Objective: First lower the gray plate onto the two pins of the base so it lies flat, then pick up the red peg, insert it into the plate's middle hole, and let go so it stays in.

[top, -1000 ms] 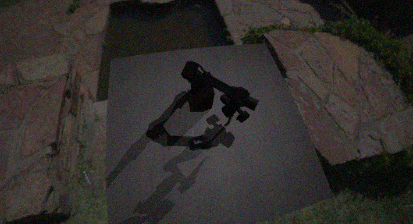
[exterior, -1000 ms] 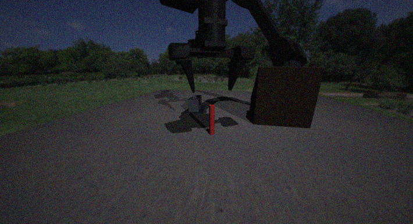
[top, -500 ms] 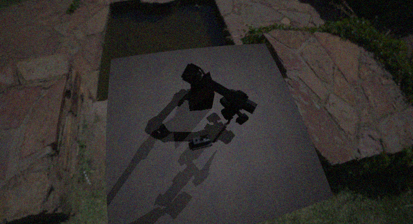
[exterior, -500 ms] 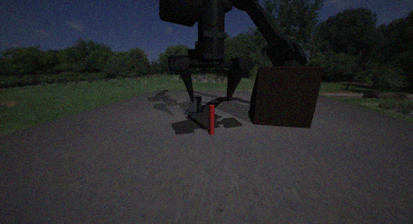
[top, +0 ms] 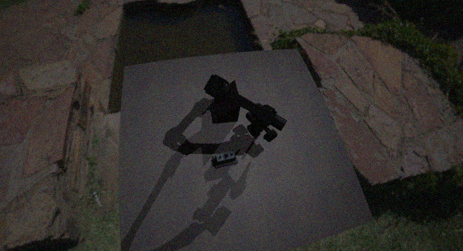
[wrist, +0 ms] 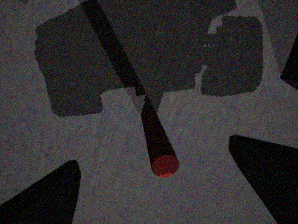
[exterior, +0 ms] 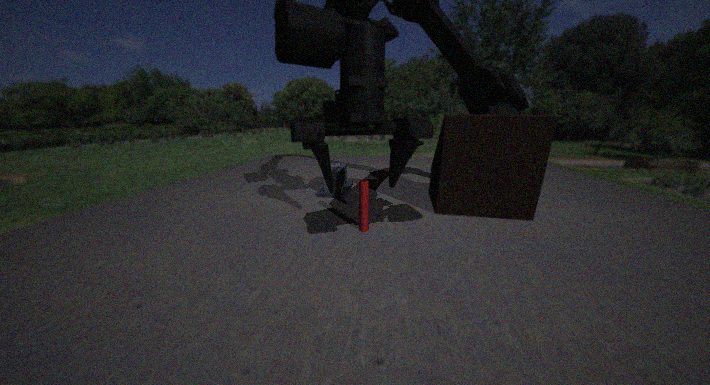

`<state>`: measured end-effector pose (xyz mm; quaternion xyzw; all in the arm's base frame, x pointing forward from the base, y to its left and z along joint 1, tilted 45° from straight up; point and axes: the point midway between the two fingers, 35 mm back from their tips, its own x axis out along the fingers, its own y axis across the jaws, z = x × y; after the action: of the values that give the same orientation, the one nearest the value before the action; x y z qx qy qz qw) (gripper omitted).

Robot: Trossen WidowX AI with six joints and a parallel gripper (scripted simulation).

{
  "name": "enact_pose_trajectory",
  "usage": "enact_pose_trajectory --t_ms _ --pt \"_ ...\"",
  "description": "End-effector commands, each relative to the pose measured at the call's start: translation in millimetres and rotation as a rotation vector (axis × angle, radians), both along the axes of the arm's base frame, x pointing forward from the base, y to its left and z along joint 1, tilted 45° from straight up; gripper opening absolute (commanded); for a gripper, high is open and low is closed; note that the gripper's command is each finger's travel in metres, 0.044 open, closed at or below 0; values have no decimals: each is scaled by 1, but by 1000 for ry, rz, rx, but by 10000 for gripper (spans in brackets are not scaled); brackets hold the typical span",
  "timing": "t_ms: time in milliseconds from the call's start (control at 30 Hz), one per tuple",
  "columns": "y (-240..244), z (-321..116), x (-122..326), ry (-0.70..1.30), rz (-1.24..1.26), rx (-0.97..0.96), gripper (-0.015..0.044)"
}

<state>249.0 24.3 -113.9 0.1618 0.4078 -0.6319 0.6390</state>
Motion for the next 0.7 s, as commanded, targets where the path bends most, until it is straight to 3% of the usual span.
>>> enact_pose_trajectory --t_ms 0,433,667 --pt "-7 -6 -3 8 6 -7 440" --pt "-19 -18 -6 8 5 -9 440" --pt "-19 -18 -6 8 5 -9 256"
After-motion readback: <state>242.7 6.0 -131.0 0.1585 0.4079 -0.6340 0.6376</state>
